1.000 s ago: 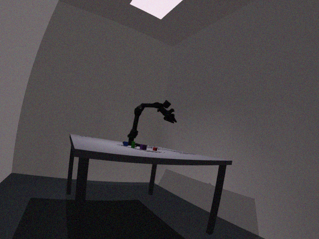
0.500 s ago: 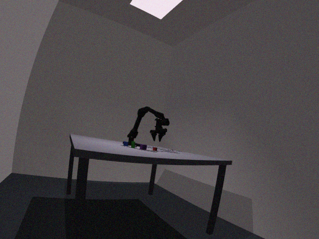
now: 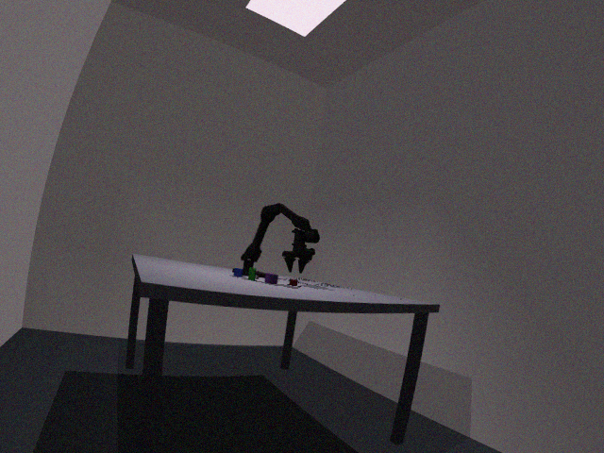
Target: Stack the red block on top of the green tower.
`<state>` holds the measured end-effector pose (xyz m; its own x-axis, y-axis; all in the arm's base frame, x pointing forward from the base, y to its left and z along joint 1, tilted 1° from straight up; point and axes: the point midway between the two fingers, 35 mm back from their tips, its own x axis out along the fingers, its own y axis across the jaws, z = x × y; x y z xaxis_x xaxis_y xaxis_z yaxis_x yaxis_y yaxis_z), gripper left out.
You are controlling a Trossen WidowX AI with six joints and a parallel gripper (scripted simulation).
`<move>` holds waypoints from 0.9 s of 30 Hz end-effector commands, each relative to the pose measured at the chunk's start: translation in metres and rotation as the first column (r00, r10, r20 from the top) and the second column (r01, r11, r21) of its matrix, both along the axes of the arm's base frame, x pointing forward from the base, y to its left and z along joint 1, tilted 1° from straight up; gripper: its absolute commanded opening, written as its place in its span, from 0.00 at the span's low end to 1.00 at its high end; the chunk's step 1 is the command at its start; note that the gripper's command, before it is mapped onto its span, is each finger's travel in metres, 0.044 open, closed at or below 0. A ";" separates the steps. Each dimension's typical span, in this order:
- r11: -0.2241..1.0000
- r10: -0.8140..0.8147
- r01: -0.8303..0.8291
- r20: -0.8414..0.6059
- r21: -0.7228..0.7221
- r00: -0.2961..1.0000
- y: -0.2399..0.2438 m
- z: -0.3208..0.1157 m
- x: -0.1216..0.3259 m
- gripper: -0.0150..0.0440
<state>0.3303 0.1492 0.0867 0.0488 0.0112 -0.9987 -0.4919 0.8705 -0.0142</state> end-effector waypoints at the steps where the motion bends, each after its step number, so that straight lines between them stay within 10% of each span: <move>1: 1.000 0.005 -0.005 -0.013 -0.010 1.000 -0.002 -0.020 -0.001 1.00; 27: 1.000 0.005 -0.005 -0.013 -0.010 1.000 -0.001 -0.053 0.001 1.00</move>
<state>0.3326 0.1491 0.0413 0.0415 0.0076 -0.9991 -0.4920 0.8705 -0.0138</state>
